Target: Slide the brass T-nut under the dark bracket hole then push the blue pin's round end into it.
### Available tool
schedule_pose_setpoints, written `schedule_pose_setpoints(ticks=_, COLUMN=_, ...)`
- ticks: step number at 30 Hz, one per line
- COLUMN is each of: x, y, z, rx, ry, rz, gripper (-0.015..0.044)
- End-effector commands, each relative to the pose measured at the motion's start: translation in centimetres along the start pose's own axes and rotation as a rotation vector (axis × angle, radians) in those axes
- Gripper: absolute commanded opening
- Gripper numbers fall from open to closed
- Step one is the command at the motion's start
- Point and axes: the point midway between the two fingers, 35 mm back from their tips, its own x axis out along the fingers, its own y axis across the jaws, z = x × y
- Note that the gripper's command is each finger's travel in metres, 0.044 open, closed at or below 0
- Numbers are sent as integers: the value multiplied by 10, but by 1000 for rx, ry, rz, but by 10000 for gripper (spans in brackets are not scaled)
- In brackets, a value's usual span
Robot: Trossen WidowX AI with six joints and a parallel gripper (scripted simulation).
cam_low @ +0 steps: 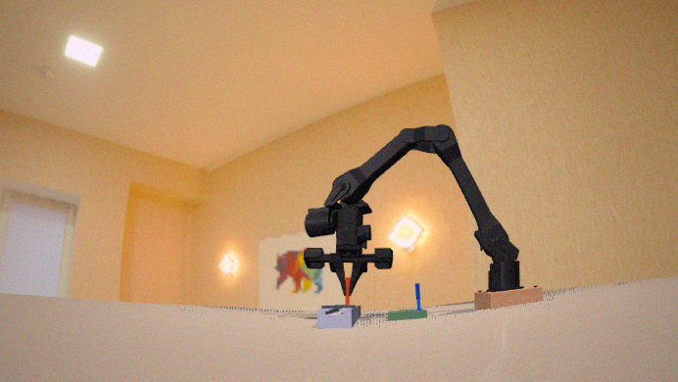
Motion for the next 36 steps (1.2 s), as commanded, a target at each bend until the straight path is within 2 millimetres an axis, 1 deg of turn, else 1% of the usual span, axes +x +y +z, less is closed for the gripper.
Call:
schedule_pose_setpoints(ticks=1, x=2, y=1, z=7, rx=0, ry=-5, rz=-1, gripper=-150)
schedule_pose_setpoints(ticks=36, x=18, y=0, z=58, rx=0, ry=-9, rz=-2, gripper=-150)
